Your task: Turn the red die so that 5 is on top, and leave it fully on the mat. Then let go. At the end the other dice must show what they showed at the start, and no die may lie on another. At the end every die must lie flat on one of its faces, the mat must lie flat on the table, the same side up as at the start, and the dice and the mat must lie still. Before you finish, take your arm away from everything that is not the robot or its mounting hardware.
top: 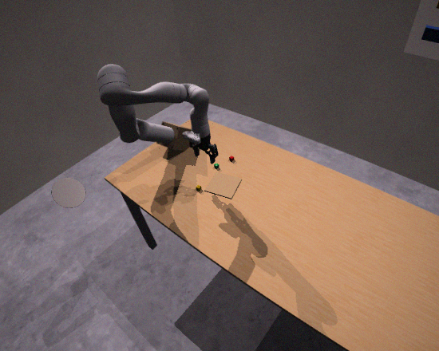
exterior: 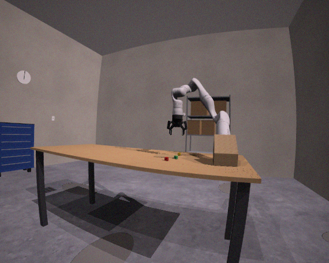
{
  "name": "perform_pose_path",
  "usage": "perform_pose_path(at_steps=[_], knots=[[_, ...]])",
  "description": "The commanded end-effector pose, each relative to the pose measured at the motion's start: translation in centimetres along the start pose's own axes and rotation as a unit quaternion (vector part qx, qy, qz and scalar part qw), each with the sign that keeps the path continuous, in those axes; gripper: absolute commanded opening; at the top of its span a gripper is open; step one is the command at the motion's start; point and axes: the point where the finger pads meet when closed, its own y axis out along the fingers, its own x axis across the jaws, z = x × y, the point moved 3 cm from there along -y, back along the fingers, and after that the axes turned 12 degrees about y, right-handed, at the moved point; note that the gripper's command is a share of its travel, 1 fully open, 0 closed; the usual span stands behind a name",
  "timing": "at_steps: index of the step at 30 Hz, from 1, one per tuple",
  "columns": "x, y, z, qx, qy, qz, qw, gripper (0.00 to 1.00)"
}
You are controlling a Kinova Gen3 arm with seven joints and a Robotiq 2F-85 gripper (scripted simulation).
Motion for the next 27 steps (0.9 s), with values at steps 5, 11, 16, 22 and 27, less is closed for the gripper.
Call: perform_pose_path(at_steps=[5,11,16,22,27], knots=[[0.3,-0.1,0.4,0.005,0.004,-0.002,1.000,1.00],[0.3,0.3,0.4,0.005,0.004,-0.002,1.000,1.00],[0.3,1.0,0.5,0.005,0.004,-0.002,1.000,1.00],[0.5,3.6,0.6,0.005,0.004,-0.002,1.000,1.00],[0.6,6.3,0.8,0.005,0.004,-0.002,1.000,1.00]])
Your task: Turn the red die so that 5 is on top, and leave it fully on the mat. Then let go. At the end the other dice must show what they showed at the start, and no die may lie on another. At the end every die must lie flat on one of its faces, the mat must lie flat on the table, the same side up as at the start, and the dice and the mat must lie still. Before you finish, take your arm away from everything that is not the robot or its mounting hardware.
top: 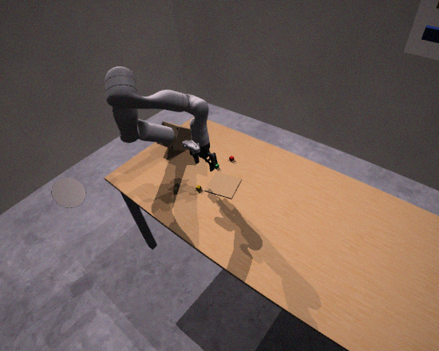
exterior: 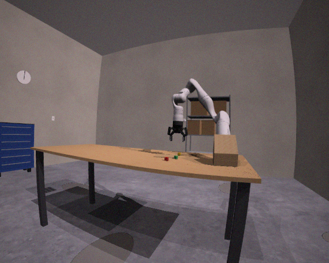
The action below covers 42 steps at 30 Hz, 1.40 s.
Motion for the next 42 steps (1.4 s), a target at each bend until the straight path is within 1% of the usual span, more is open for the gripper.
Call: perform_pose_path(at_steps=[1,3,5,10,14,42], knots=[[0.4,2.5,0.2,0.004,-0.001,-0.004,1.000,1.00],[0.4,3.5,0.2,0.004,-0.001,-0.004,1.000,1.00],[0.4,3.5,0.2,0.004,-0.001,-0.004,1.000,1.00],[0.6,5.4,0.4,0.004,-0.001,-0.004,1.000,1.00],[0.6,6.3,0.4,0.004,-0.001,-0.004,1.000,1.00],[0.6,6.5,0.4,0.004,-0.001,-0.004,1.000,1.00]])
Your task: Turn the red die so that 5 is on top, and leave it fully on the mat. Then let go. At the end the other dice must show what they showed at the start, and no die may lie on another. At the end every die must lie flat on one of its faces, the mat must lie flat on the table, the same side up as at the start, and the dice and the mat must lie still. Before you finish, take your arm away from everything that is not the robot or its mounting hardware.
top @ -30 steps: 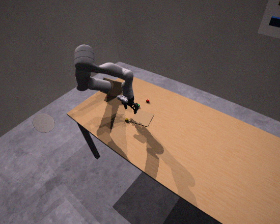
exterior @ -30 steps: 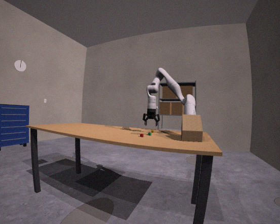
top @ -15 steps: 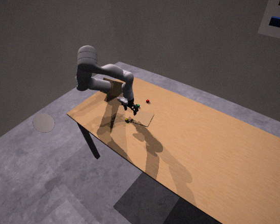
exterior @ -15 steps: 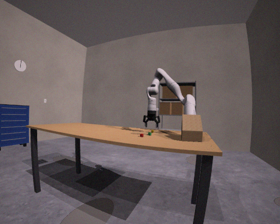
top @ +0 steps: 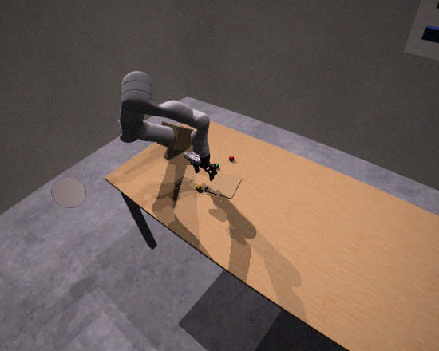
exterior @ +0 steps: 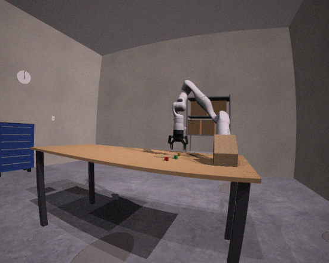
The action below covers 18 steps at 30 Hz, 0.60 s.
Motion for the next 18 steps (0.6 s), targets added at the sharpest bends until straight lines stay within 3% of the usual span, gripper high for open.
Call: perform_pose_path(at_steps=[1,18], knots=[[0.08,0.21,-0.04,-0.002,0.000,0.000,1.000,1.00],[0.08,0.21,-0.04,-0.002,0.000,0.000,1.000,1.00]])
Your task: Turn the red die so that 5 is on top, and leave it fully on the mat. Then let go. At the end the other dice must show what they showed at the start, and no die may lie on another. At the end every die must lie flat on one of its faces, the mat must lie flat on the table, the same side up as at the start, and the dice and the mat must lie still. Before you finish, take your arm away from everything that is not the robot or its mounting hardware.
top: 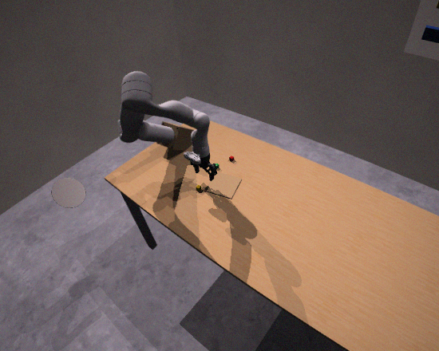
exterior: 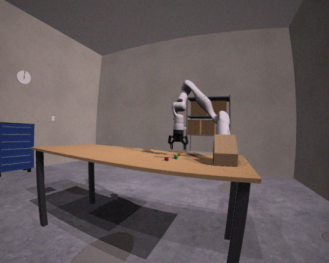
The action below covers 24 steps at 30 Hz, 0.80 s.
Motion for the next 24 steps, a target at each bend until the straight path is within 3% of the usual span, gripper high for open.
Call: perform_pose_path(at_steps=[1,13,24], knots=[[0.1,0.2,-0.1,-0.002,0.000,0.000,1.000,1.00],[1.4,0.2,-3.3,-0.002,0.000,0.000,1.000,1.00],[4.9,0.2,-12.4,-0.002,0.000,0.000,1.000,1.00]])
